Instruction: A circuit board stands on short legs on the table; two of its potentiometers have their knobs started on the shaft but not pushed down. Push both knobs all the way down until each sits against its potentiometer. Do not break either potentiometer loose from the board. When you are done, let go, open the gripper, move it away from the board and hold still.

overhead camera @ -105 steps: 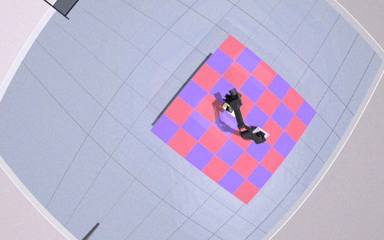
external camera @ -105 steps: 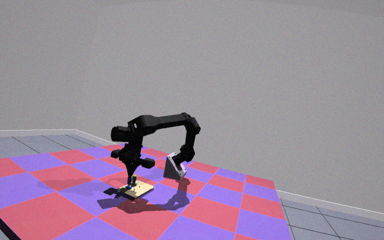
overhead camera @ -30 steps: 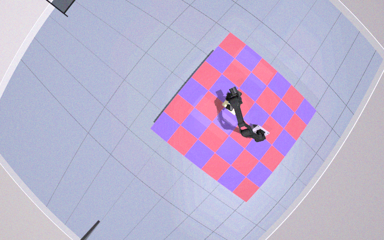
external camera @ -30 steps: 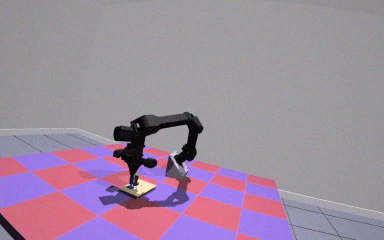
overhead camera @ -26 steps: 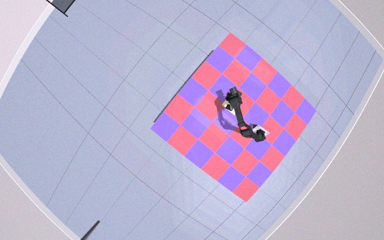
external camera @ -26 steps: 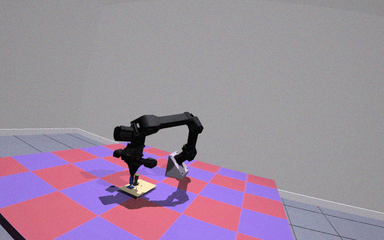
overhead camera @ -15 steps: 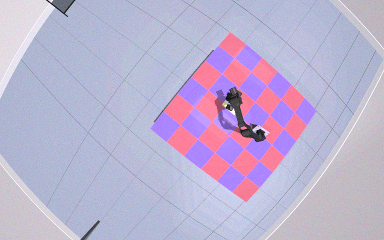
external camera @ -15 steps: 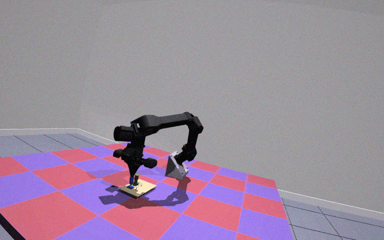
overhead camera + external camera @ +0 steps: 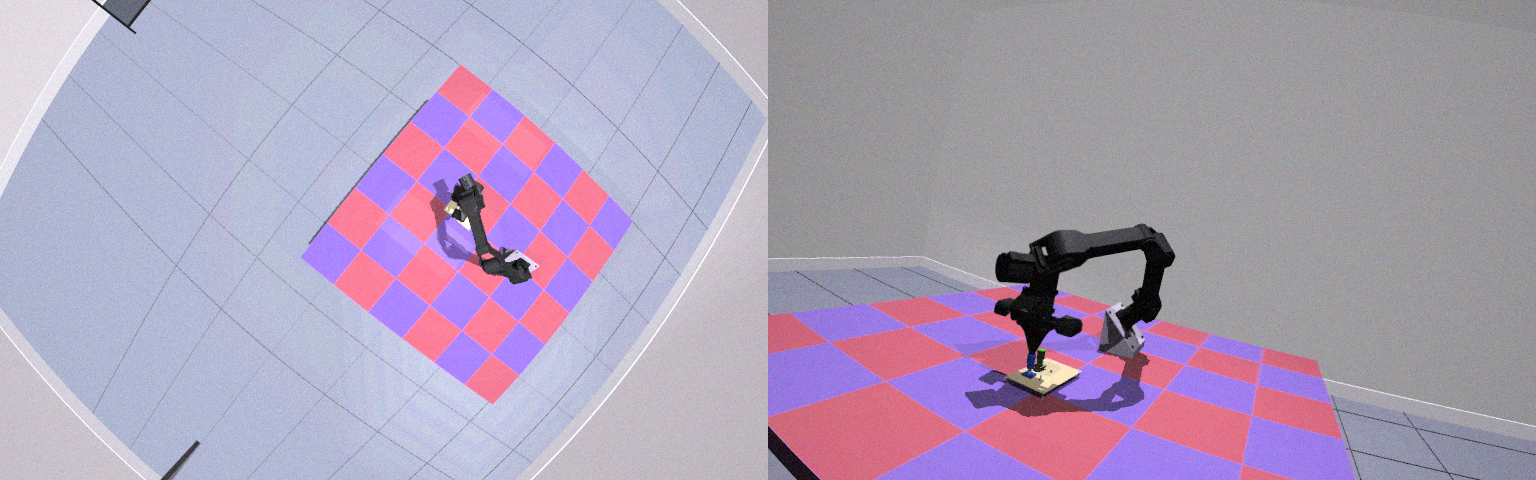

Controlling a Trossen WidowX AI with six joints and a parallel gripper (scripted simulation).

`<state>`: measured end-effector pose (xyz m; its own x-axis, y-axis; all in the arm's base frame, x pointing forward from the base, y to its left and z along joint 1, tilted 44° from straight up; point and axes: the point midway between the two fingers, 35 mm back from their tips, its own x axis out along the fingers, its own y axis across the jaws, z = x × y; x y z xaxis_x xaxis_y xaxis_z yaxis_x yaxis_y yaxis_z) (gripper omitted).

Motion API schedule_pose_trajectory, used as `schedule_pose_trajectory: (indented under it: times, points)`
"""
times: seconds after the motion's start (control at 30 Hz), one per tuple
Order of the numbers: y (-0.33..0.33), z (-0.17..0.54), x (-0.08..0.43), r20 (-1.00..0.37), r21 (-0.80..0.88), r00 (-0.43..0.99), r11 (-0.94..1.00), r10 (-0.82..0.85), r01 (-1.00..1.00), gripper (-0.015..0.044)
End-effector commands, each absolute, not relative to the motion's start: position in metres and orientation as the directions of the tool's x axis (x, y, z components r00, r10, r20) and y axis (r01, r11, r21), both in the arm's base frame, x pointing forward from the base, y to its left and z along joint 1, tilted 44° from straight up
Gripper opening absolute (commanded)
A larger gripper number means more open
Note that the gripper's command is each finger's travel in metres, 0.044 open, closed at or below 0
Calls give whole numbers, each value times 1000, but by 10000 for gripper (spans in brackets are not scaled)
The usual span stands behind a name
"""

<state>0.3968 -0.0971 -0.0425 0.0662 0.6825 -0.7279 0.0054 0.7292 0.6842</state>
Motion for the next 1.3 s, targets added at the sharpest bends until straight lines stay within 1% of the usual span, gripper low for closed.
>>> schedule_pose_trajectory:
  times: [0.0,1.27]
  points:
    - [-89,-48,399,-725,688,58,726,687,-4,0]
    - [-85,-52,400,-725,688,58,726,687,-4,0]
